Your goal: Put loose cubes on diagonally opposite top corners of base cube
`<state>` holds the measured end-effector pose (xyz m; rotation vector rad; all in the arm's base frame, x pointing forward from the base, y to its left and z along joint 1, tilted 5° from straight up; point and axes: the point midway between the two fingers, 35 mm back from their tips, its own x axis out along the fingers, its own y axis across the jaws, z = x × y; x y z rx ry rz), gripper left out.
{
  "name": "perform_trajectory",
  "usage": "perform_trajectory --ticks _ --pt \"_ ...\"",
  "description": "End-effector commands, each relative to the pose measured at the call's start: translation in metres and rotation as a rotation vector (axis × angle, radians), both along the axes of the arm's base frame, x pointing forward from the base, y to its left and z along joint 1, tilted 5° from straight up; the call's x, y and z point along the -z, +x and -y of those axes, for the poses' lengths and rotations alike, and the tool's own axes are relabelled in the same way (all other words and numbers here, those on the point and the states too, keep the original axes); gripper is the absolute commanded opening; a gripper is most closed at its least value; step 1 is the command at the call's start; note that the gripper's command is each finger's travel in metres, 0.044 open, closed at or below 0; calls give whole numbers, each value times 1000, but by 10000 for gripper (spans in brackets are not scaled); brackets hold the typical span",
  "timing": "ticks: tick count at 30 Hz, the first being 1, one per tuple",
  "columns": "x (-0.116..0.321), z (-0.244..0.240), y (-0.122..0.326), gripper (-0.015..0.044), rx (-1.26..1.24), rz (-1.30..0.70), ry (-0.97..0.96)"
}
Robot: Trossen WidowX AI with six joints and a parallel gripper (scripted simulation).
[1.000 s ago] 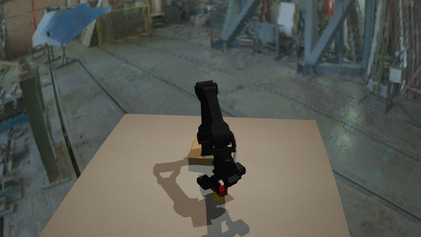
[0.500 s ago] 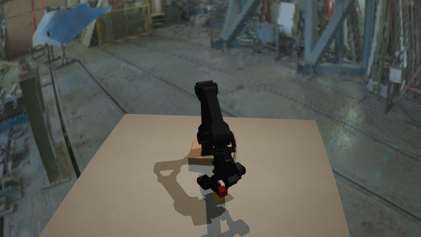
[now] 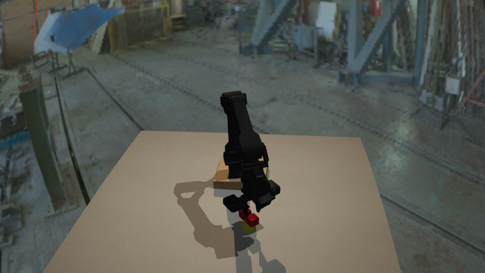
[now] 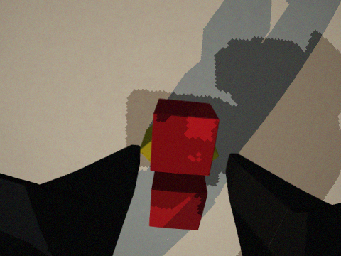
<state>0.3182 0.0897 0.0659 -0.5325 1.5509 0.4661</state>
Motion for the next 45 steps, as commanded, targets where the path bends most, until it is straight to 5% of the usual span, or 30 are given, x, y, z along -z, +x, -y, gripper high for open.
perform_trajectory --ticks 1,18,26,32,45 --pt "-8 0 0 205 3 0 0" --pt "-37 -2 1 205 3 0 0" --pt "-39 -36 -16 400 -12 6 -6" --pt "-37 -105 -60 400 -2 -3 10" --pt "-37 -107 -62 400 -1 -4 11"
